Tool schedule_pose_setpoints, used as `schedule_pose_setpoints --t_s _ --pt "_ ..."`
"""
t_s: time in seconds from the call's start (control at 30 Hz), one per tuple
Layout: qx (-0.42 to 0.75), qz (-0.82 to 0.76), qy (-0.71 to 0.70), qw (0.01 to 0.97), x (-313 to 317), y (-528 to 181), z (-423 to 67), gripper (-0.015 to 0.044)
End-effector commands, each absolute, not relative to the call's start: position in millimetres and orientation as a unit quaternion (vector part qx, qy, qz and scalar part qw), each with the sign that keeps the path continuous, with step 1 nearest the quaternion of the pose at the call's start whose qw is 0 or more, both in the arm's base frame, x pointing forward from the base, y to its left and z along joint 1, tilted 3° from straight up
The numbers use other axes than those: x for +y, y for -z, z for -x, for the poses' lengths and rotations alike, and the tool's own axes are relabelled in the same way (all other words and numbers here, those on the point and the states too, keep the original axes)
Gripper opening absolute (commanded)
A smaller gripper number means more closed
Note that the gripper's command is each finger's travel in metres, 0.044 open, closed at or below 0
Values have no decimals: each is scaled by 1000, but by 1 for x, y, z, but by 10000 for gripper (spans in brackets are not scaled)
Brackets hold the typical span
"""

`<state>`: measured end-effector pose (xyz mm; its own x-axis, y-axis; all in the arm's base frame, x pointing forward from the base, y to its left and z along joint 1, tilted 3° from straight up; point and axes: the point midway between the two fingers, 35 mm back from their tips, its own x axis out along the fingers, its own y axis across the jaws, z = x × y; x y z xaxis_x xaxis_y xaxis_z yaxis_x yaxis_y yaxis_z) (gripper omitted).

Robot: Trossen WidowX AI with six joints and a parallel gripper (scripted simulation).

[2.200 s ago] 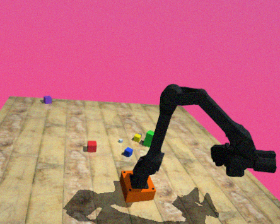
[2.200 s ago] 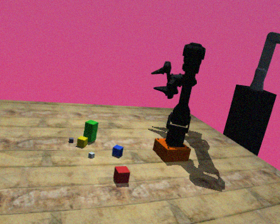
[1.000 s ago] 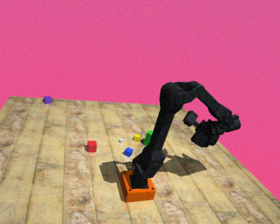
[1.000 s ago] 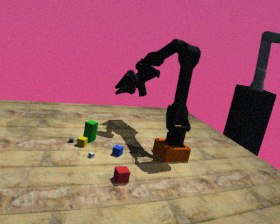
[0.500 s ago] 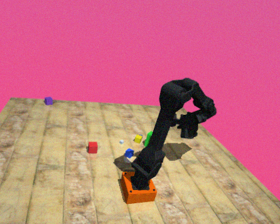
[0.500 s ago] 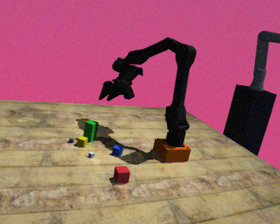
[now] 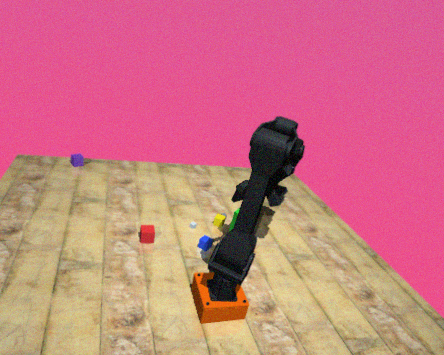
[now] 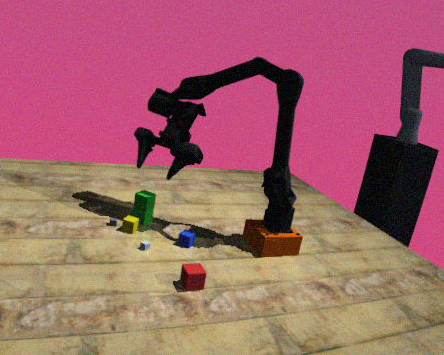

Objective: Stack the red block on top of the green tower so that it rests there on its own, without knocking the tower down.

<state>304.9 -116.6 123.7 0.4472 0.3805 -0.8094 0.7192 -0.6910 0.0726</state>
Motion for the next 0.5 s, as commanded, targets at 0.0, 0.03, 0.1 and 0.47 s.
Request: schedule_pose_setpoints --t_s 0.0,0.03,0.1,0.47 --pt "391 -780 401 279 -91 -118 -312 440" --pt "404 -769 398 295 -85 -117 -314 440" --pt "431 -745 391 327 -72 -114 -316 440" --pt "553 -589 325 491 -6 -106 -321 440"
